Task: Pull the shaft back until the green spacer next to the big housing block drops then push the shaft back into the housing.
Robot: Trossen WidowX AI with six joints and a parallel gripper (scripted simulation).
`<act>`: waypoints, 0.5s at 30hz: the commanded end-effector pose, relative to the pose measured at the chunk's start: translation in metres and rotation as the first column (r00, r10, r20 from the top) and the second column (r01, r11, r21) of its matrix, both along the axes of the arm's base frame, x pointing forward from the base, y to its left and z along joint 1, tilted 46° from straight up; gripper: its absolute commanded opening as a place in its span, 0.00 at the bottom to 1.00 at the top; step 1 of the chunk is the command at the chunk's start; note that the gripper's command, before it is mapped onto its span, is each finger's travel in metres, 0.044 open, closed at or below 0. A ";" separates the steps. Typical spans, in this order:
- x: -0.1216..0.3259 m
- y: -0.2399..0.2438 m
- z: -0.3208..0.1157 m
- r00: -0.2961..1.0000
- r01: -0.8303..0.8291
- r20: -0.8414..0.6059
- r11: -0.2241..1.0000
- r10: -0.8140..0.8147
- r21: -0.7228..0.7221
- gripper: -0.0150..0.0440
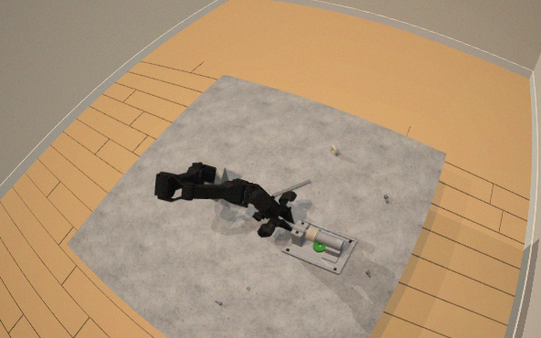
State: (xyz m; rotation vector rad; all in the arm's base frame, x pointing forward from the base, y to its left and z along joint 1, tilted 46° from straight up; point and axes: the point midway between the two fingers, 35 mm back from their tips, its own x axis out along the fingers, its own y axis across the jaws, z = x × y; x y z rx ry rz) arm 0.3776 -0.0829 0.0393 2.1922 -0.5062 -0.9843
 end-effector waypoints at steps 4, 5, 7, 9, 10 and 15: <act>0.004 -0.001 0.002 1.000 0.000 0.003 1.000 0.000 -0.003 0.25; 0.004 -0.001 0.002 1.000 0.000 0.003 1.000 0.000 -0.003 0.25; 0.004 -0.001 0.002 1.000 0.000 0.003 1.000 0.000 -0.003 0.25; 0.000 0.000 0.000 1.000 0.001 -0.002 1.000 -0.001 -0.002 0.34; 0.000 0.000 0.000 1.000 0.001 -0.002 1.000 -0.001 -0.002 0.39; 0.000 0.000 0.000 1.000 0.001 -0.002 1.000 -0.001 -0.002 0.61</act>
